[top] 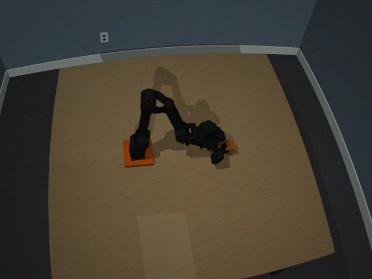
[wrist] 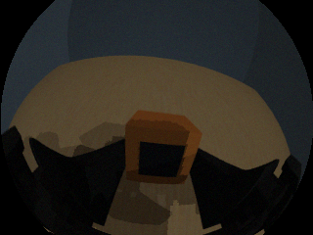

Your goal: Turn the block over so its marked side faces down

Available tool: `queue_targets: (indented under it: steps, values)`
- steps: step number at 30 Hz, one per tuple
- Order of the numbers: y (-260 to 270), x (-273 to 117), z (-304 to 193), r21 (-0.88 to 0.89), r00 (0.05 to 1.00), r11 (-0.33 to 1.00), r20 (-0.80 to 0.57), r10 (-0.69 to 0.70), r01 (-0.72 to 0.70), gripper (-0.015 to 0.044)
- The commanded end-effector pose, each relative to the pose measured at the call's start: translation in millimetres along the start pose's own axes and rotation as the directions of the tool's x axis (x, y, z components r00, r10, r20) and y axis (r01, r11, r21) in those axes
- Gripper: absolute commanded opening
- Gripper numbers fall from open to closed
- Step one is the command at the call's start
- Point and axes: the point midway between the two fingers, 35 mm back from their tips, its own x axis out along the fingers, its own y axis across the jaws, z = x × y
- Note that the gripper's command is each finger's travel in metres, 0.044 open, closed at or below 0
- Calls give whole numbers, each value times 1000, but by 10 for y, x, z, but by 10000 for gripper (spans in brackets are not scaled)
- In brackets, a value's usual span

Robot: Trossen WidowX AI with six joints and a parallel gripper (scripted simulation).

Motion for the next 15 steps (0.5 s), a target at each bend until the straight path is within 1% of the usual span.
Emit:
queue_targets:
  steps: [1,4,15]
  values:
    - [9,-25,-9,5,1000,1000,27,5,-5,0]
    - [9,-43,13,5,999,1000,52,4,-5,0]
    - [9,-43,13,5,999,1000,52,4,-5,0]
